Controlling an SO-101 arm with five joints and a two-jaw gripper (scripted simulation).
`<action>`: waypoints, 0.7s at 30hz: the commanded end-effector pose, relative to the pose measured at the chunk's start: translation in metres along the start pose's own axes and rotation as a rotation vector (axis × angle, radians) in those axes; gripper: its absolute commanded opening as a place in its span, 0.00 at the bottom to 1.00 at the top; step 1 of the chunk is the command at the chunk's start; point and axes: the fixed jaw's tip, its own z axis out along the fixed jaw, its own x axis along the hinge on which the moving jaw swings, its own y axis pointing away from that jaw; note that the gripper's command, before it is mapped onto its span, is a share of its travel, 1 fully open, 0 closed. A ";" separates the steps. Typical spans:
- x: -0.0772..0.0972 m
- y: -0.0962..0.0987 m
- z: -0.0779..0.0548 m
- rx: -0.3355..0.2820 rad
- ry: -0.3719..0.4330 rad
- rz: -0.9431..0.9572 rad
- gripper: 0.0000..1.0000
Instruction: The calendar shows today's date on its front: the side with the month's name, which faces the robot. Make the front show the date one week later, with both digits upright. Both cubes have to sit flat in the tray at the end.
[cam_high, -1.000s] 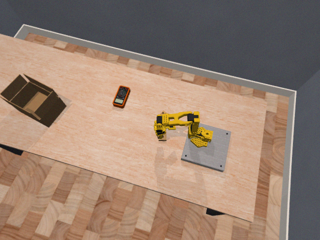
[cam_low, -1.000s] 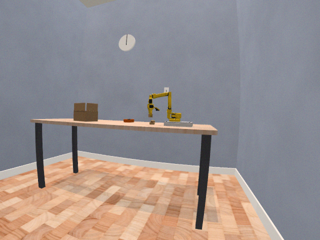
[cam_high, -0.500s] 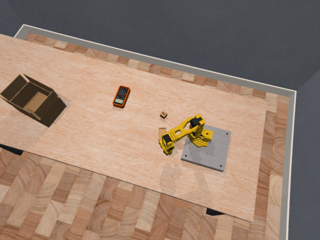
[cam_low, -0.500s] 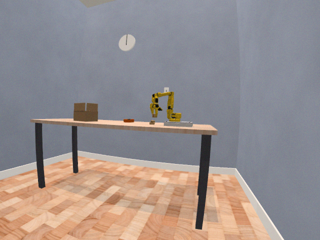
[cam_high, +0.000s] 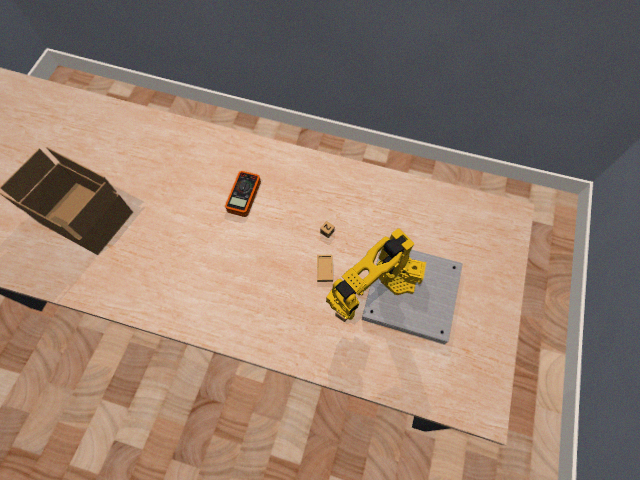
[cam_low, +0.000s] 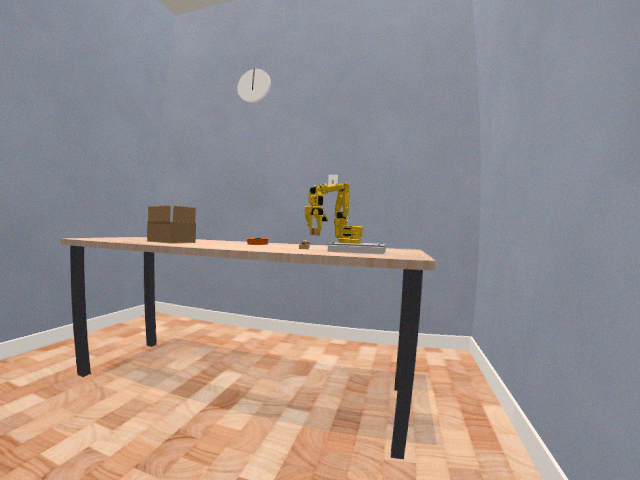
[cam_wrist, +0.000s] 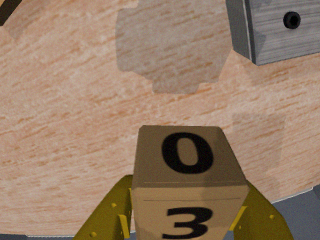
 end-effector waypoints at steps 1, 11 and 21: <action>0.000 -0.002 0.000 -0.001 0.008 -0.005 0.00; 0.000 -0.002 0.000 -0.001 0.008 0.010 0.00; -0.001 -0.002 0.000 -0.001 0.008 0.058 0.00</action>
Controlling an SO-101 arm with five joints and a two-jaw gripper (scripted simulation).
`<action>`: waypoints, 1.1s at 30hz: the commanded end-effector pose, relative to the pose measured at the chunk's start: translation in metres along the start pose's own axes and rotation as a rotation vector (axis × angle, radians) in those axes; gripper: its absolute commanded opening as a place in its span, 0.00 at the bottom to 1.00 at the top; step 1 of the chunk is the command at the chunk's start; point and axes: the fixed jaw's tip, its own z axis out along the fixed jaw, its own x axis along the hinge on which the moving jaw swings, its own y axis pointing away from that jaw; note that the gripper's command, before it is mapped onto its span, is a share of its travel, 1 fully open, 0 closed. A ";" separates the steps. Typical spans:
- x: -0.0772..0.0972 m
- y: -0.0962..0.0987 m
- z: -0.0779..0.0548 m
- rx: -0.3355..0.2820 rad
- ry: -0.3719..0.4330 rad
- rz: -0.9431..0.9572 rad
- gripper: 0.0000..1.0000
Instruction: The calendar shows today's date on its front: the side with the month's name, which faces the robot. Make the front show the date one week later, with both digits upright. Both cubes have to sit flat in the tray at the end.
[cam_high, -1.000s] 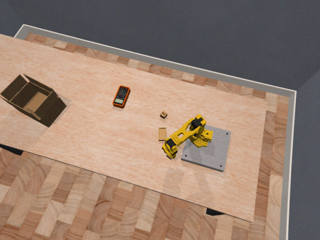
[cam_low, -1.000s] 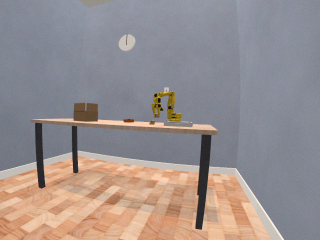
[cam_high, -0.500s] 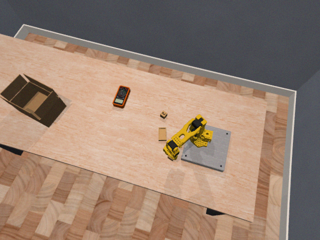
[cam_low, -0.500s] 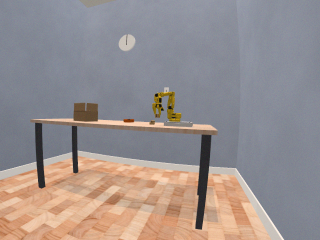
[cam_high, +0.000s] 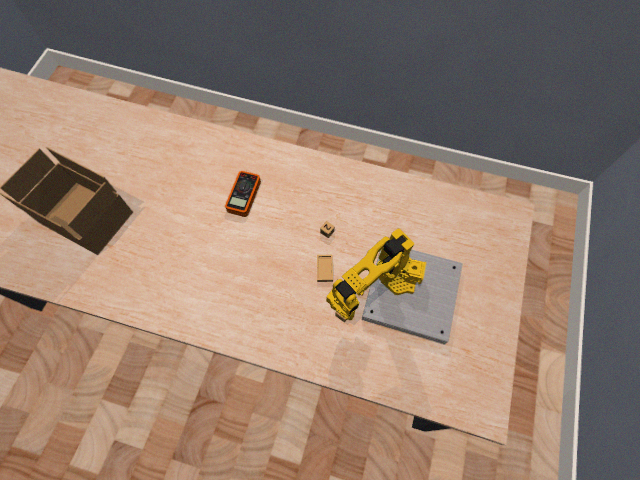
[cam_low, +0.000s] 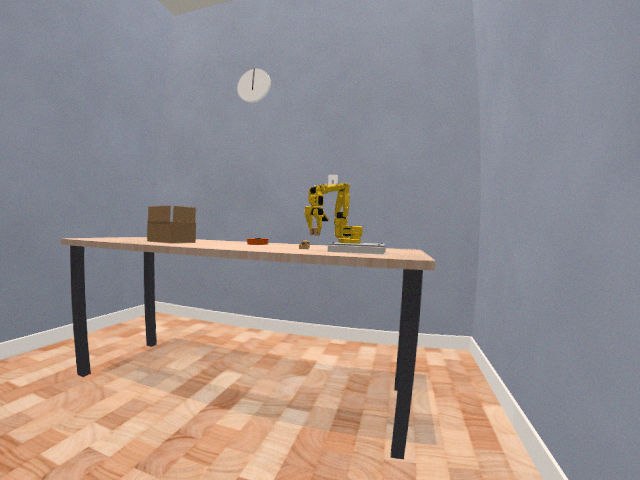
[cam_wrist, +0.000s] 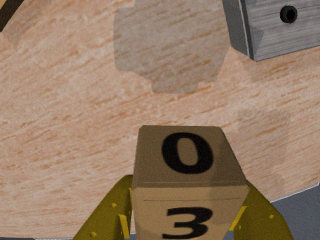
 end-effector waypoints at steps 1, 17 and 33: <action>-0.001 -0.002 0.000 0.000 0.008 0.030 0.00; -0.002 -0.003 0.000 0.001 0.008 0.244 0.00; -0.005 -0.006 0.000 0.002 0.007 0.620 0.00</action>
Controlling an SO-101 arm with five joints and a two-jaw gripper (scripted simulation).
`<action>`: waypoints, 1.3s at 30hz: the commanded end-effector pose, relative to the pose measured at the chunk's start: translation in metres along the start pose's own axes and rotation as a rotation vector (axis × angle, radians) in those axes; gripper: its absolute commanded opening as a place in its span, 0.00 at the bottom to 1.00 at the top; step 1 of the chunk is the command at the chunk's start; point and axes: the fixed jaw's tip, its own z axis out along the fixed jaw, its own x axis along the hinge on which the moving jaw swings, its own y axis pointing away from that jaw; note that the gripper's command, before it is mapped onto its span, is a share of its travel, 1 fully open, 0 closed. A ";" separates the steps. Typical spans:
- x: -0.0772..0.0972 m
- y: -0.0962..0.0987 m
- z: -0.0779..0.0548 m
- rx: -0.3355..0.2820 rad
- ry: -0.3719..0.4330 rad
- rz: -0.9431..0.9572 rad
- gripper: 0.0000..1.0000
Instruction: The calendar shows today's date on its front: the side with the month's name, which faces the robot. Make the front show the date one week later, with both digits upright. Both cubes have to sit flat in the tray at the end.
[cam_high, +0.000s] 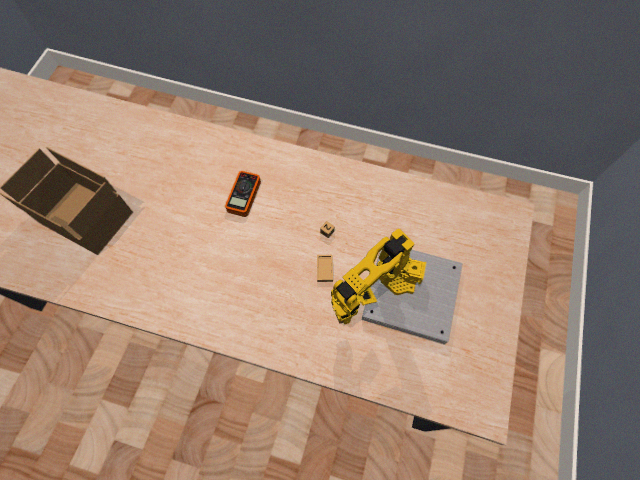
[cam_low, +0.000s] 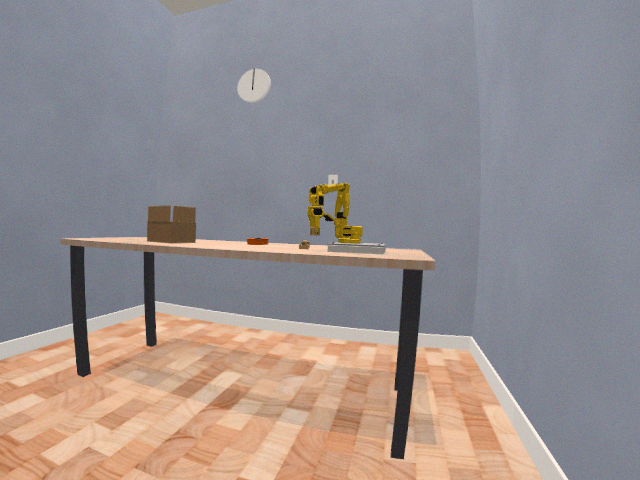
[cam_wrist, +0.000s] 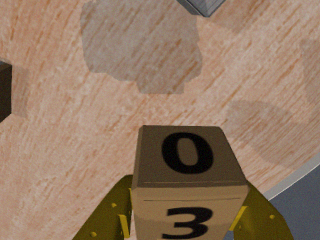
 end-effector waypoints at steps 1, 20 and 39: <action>-0.003 -0.001 0.000 0.004 0.006 0.113 0.00; -0.008 -0.006 0.000 0.006 0.005 0.745 0.00; -0.012 -0.013 0.000 0.007 0.002 1.444 0.00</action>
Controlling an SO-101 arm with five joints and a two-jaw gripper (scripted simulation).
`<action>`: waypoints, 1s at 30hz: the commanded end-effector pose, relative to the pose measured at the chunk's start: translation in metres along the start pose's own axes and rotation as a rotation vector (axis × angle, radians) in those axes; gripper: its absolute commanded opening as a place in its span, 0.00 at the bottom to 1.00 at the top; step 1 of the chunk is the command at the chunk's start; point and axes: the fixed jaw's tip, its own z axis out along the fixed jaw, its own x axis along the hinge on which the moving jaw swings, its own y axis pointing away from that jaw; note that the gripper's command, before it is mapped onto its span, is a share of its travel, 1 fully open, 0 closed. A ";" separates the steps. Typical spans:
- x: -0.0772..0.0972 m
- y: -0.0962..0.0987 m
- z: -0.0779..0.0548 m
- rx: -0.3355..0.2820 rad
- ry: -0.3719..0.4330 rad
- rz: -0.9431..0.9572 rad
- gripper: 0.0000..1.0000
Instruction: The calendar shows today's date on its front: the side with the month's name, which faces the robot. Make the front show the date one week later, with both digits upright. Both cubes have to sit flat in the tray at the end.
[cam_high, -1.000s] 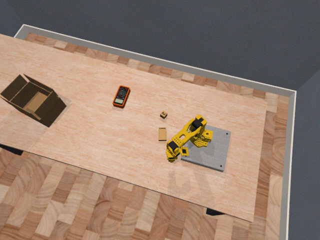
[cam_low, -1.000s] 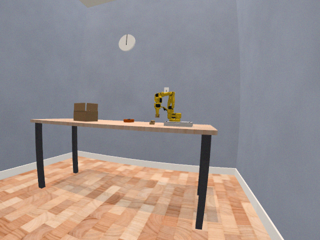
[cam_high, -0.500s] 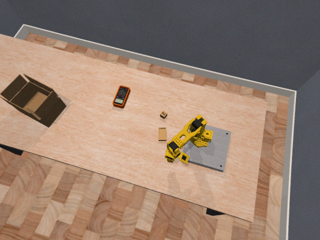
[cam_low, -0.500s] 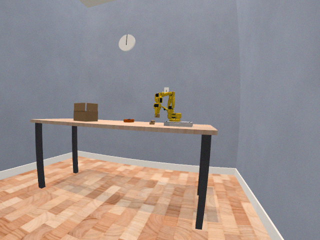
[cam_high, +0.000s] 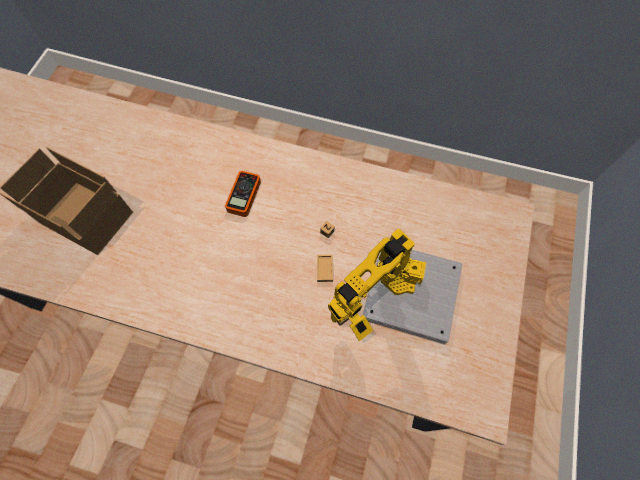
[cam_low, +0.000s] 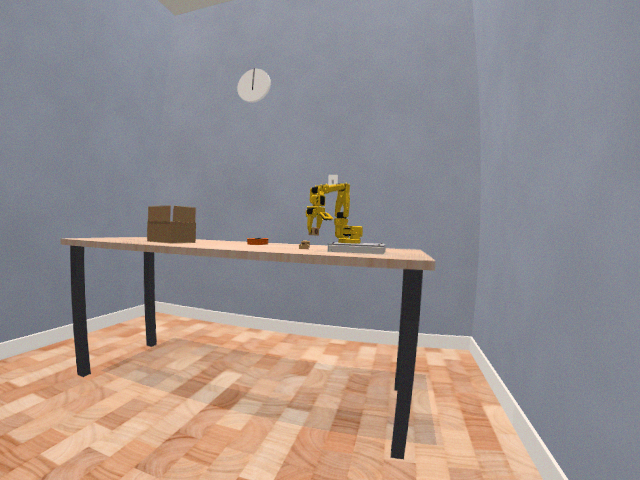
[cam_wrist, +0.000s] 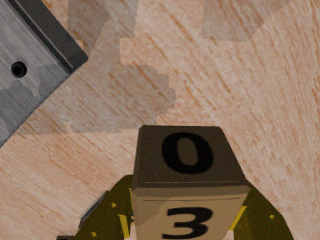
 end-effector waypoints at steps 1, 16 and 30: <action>-0.003 0.002 0.000 0.007 -0.003 0.161 0.00; -0.009 0.001 0.000 0.006 -0.005 0.647 0.00; -0.012 -0.001 0.000 0.005 -0.006 1.005 0.00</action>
